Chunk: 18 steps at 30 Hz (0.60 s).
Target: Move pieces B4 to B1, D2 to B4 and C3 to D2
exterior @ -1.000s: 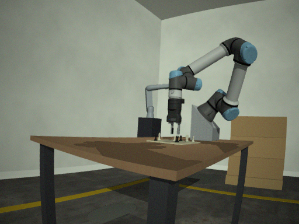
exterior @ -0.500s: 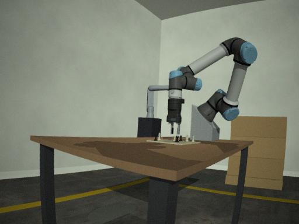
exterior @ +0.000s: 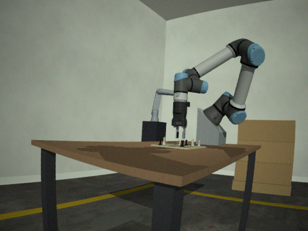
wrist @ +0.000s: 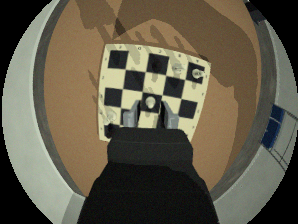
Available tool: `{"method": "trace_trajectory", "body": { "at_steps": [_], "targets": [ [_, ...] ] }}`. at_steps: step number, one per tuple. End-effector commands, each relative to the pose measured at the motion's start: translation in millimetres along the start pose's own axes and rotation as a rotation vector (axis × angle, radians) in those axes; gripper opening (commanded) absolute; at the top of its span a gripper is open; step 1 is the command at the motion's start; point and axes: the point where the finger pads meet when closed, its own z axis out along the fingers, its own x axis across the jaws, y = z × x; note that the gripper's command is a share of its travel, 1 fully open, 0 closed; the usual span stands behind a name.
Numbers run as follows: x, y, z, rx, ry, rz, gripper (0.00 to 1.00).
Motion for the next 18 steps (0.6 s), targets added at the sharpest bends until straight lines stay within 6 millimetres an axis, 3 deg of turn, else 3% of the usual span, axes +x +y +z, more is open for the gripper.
{"method": "trace_trajectory", "body": {
  "at_steps": [1, 18],
  "targets": [
    [-0.2, 0.4, 0.6, -0.001, -0.001, 0.000, 0.68],
    [-0.2, 0.4, 25.7, -0.001, -0.001, 0.000, 0.68]
  ]
}}
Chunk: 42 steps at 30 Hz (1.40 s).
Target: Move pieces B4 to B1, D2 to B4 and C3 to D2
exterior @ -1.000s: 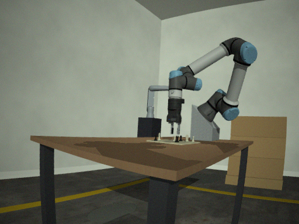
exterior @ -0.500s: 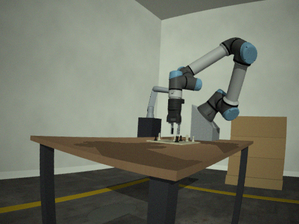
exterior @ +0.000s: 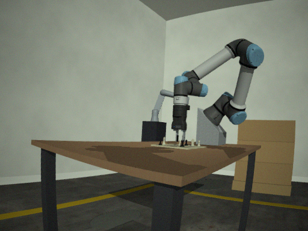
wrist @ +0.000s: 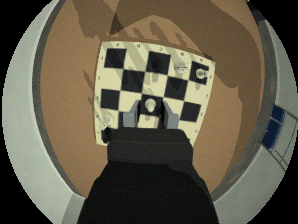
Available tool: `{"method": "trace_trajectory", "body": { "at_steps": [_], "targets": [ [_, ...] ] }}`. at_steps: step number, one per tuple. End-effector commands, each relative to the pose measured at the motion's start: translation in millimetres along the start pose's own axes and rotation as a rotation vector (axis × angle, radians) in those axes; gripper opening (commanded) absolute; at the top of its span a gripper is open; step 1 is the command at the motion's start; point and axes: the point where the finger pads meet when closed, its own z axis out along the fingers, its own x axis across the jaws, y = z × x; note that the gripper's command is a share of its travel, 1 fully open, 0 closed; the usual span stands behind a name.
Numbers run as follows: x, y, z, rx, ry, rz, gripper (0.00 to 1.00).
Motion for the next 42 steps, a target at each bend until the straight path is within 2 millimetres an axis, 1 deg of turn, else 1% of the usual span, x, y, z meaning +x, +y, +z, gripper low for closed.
{"method": "trace_trajectory", "body": {
  "at_steps": [1, 10, 42],
  "targets": [
    [-0.3, 0.5, 9.2, -0.001, -0.001, 0.000, 0.68],
    [-0.3, 0.5, 14.6, -0.001, -0.001, 0.000, 0.68],
    [-0.3, 0.5, 14.6, -0.001, -0.001, 0.000, 0.68]
  ]
}}
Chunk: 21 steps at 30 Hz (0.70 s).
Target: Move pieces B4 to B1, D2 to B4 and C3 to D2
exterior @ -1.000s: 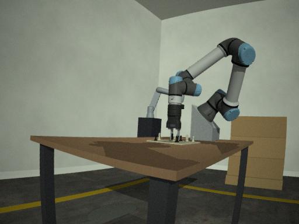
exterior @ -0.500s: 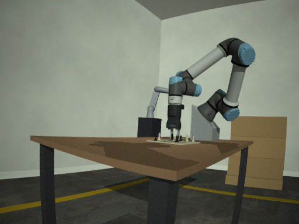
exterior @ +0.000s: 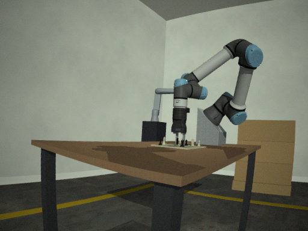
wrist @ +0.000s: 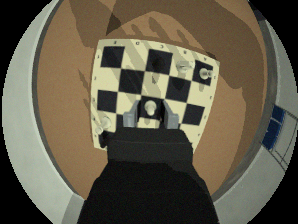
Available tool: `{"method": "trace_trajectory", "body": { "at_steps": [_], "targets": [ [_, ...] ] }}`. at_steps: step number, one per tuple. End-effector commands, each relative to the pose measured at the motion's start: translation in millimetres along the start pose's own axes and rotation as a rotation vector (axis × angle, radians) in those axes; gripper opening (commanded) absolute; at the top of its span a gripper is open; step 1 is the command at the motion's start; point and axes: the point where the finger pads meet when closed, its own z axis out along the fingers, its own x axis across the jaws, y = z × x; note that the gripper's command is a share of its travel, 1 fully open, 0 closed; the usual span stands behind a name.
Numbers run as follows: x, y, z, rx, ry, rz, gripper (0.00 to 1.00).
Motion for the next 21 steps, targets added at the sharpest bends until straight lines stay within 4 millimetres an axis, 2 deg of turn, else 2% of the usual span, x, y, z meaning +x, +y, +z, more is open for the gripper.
{"method": "trace_trajectory", "body": {
  "at_steps": [1, 4, 5, 21],
  "targets": [
    [-0.2, 0.4, -0.5, -0.001, -0.001, 0.000, 0.68],
    [-0.2, 0.4, -0.5, -0.001, -0.001, 0.000, 0.68],
    [-0.2, 0.4, -0.5, -0.001, -0.001, 0.000, 0.00],
    [-0.2, 0.4, -0.5, -0.001, -0.001, 0.000, 0.00]
  ]
}}
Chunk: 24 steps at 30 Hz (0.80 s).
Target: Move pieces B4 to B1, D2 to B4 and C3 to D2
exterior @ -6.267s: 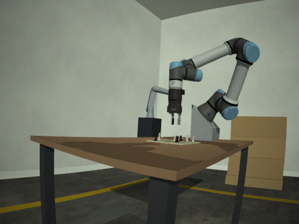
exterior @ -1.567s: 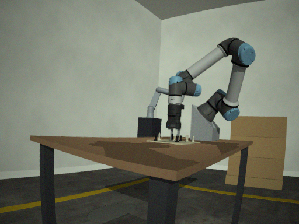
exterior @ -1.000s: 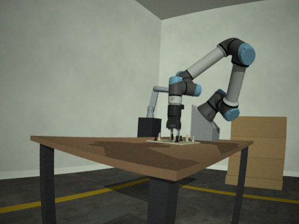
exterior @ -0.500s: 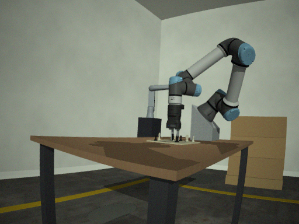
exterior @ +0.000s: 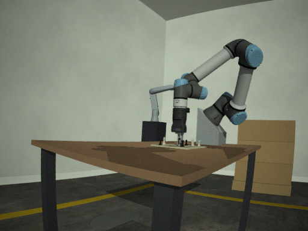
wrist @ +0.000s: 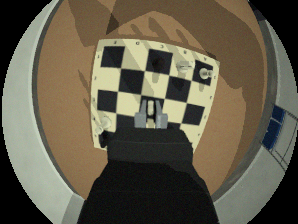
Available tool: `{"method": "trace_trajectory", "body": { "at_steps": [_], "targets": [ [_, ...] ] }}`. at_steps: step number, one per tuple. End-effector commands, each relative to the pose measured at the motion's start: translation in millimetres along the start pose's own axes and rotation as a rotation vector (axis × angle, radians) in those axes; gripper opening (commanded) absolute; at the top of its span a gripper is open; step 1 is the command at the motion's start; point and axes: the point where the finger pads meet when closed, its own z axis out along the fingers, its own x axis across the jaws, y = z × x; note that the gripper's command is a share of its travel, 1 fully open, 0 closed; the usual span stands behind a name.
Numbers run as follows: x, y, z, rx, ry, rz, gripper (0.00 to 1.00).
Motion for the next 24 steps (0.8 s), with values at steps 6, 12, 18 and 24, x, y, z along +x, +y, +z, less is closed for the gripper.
{"method": "trace_trajectory", "body": {
  "at_steps": [6, 12, 18, 24],
  "targets": [
    [-0.1, 0.3, -0.3, -0.001, 0.000, 0.000, 0.00],
    [-0.1, 0.3, -0.3, -0.001, 0.000, 0.000, 0.00],
    [-0.1, 0.3, -0.3, -0.001, 0.000, 0.000, 0.00],
    [-0.1, 0.3, -10.5, -0.001, 0.000, 0.000, 0.00]
  ]
}}
